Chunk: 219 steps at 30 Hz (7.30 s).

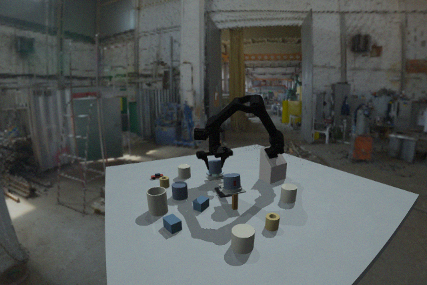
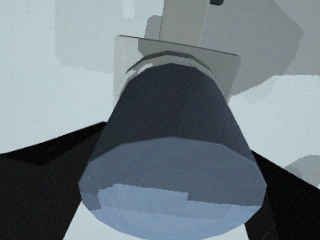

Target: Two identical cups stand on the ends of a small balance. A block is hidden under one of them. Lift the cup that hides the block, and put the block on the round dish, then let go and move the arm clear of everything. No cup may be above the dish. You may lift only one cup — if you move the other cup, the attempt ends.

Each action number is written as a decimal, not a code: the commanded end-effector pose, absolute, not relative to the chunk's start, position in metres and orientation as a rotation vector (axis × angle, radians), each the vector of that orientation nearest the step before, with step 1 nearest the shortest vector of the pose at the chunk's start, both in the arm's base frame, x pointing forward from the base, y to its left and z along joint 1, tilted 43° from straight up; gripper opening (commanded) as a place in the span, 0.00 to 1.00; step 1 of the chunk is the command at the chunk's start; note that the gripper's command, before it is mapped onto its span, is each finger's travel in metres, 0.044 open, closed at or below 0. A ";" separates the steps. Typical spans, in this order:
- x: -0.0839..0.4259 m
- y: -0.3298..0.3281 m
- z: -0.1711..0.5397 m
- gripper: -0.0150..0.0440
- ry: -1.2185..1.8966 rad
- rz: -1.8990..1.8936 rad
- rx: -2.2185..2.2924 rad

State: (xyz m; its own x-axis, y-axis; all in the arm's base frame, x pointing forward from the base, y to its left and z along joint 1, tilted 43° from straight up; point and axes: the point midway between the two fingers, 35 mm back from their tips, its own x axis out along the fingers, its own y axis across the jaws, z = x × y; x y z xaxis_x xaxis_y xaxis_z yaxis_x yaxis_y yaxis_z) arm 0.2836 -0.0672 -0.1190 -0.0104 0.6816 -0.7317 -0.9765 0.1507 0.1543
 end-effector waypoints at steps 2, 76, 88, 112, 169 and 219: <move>0.287 -0.076 -0.113 0.25 0.791 1.384 -0.488; 0.285 -0.111 -0.073 0.25 0.796 1.390 -0.472; 0.285 -0.111 -0.073 0.25 0.796 1.390 -0.472; 0.250 -0.146 -0.113 0.25 0.811 1.377 -0.489; 0.124 -0.152 -0.255 0.65 0.803 1.391 -0.495; 0.205 -0.167 -0.172 0.69 1.302 0.917 0.074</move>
